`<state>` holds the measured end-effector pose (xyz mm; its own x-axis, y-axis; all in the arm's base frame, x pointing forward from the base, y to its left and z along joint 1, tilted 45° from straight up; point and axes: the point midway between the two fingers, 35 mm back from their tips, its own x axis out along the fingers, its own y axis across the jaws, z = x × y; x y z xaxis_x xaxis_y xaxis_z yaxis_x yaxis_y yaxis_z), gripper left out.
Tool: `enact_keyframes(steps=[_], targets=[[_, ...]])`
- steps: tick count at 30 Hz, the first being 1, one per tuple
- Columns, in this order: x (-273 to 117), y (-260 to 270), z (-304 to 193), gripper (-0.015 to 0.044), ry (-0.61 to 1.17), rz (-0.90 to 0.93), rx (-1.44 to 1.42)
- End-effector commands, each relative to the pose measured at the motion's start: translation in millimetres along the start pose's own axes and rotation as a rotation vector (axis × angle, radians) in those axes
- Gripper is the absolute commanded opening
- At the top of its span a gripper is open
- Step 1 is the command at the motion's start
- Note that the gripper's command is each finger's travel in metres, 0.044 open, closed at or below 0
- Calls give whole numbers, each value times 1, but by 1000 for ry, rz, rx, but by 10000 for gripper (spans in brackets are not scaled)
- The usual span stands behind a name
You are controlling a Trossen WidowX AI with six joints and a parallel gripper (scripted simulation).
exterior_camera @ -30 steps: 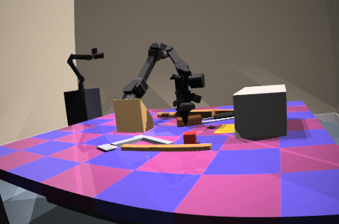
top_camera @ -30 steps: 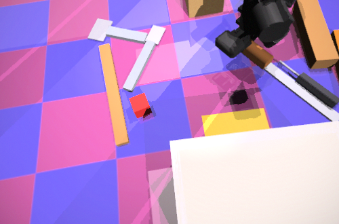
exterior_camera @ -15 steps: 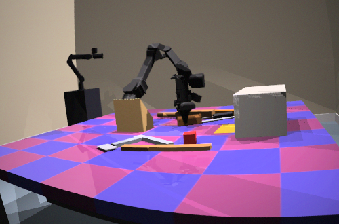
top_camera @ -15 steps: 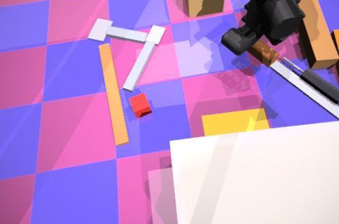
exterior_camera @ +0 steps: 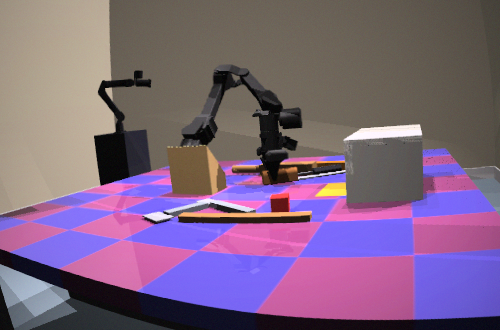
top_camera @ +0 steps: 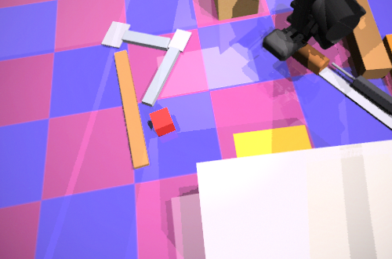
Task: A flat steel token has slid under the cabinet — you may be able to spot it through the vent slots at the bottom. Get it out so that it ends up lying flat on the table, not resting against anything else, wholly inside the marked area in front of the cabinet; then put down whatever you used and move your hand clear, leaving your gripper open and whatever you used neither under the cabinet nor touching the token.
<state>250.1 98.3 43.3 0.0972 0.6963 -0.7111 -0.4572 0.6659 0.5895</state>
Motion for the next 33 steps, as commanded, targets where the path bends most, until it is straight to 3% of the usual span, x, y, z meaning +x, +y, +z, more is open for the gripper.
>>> enact_keyframes(steps=[1, 33], targets=[[-1, 6, 2, 0, -4, 1, -12], [-1, 15, 5, 0, -5, 2, -12]])
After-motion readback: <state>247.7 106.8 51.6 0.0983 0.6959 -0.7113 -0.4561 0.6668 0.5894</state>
